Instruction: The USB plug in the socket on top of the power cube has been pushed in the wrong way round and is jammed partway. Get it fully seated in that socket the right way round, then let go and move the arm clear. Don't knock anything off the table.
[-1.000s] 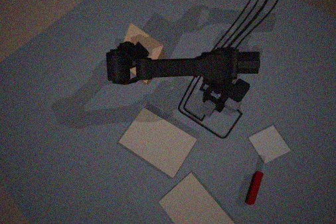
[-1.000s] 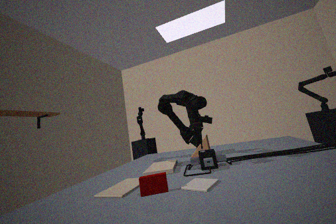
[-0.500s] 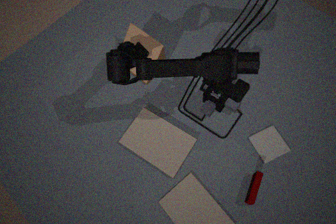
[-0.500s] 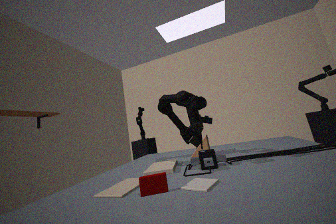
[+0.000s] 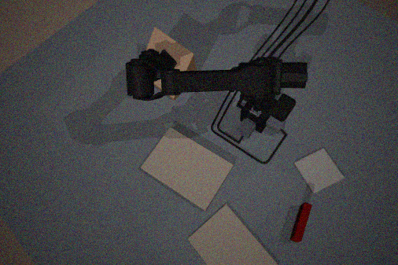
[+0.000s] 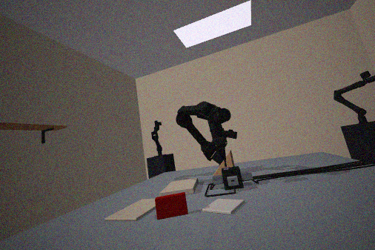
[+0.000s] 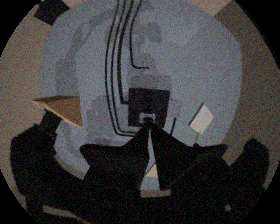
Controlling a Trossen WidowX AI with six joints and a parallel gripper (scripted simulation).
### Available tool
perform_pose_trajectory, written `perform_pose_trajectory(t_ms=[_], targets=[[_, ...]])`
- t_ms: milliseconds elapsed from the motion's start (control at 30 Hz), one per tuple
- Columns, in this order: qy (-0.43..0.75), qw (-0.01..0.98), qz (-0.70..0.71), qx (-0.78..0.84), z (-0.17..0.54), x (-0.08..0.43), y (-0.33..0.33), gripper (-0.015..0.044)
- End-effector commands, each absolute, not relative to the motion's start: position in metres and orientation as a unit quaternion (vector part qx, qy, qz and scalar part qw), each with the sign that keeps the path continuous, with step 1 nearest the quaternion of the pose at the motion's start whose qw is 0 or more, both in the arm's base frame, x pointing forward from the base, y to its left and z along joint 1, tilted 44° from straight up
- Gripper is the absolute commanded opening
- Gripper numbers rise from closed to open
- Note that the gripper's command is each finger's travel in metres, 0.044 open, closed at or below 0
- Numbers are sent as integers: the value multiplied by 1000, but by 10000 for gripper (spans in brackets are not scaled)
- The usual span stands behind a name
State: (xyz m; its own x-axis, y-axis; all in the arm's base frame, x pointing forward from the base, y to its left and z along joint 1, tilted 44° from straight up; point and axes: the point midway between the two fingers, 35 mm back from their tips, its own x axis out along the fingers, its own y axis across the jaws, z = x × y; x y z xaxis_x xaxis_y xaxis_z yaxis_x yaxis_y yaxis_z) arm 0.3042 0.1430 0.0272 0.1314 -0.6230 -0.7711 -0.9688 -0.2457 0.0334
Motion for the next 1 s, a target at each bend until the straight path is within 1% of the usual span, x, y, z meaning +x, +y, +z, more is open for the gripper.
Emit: perform_pose_trajectory(t_ms=[0, 967], targets=[[560, 249, 346, -710, 27, 305, 143, 0], [560, 249, 346, -710, 25, 305, 140, 0]])
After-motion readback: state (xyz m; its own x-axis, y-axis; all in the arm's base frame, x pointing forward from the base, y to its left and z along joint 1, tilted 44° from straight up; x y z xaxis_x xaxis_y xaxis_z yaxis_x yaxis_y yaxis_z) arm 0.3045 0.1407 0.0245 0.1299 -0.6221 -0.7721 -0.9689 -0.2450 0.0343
